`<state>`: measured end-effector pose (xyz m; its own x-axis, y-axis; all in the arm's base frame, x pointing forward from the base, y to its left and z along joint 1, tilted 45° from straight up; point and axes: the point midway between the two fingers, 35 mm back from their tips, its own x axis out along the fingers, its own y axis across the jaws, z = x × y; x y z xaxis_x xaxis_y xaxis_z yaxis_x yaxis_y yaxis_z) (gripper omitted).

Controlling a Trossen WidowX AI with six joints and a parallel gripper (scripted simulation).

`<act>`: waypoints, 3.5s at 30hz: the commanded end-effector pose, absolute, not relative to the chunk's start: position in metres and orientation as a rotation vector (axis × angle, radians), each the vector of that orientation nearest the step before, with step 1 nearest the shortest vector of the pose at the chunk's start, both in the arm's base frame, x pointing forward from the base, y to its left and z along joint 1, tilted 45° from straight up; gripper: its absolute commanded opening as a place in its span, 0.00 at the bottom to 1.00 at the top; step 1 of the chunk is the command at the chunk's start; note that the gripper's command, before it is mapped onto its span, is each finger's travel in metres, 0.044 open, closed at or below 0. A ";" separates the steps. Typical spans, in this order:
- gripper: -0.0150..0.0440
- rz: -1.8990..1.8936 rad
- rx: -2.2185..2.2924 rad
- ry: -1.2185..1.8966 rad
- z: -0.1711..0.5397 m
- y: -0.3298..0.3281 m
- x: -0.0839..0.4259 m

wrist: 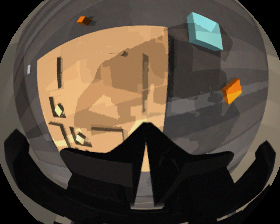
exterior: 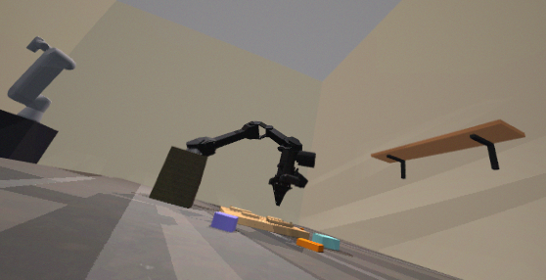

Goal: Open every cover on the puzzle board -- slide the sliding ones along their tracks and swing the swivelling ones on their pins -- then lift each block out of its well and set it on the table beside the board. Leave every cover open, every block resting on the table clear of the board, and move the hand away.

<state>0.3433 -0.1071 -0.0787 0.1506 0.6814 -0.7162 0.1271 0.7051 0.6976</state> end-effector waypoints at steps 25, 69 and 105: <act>0.25 0.478 0.697 1.380 -0.083 -0.105 0.346; 0.25 0.479 0.698 1.380 -0.115 -0.076 0.352; 0.25 0.480 0.700 1.380 -0.106 -0.049 0.349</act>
